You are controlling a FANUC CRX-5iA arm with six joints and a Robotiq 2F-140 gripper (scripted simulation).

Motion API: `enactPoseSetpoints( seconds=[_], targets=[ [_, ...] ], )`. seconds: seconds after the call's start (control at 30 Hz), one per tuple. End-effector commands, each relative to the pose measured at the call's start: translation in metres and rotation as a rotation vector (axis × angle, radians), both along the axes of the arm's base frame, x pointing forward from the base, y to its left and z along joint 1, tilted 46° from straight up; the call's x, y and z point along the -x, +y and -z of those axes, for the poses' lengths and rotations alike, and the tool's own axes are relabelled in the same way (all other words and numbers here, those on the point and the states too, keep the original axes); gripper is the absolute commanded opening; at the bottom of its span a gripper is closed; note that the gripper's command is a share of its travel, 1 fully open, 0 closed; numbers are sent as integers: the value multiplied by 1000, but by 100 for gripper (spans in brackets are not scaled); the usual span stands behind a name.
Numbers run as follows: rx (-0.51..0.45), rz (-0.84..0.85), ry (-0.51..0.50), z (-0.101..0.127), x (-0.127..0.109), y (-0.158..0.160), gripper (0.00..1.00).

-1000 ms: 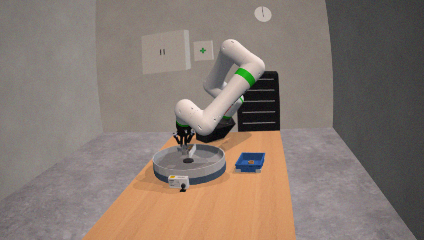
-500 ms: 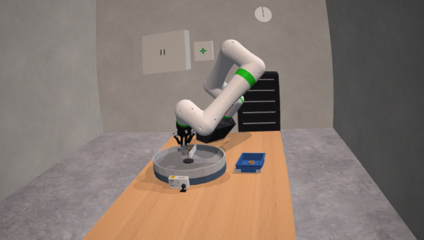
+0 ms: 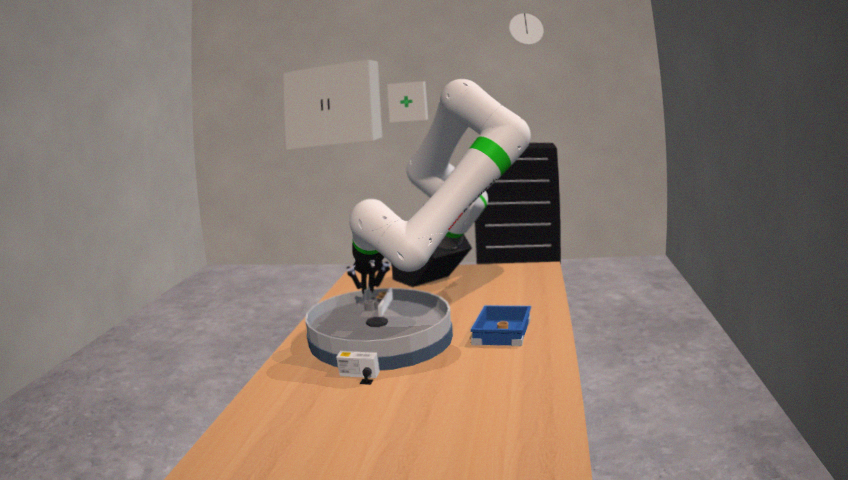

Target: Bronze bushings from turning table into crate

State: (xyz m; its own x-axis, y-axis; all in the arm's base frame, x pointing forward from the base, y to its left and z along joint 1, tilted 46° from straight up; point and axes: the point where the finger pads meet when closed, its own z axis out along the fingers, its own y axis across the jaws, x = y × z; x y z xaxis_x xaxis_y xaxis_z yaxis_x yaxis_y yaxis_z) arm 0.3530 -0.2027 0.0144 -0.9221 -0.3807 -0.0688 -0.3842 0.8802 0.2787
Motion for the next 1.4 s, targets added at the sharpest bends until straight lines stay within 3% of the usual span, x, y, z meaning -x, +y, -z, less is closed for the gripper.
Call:
enactPoseSetpoints(
  seconds=[0.0, 1.37],
  targets=[
    [0, 0, 0, 0, 0, 0, 0],
    [0, 0, 0, 0, 0, 0, 0]
  ],
)
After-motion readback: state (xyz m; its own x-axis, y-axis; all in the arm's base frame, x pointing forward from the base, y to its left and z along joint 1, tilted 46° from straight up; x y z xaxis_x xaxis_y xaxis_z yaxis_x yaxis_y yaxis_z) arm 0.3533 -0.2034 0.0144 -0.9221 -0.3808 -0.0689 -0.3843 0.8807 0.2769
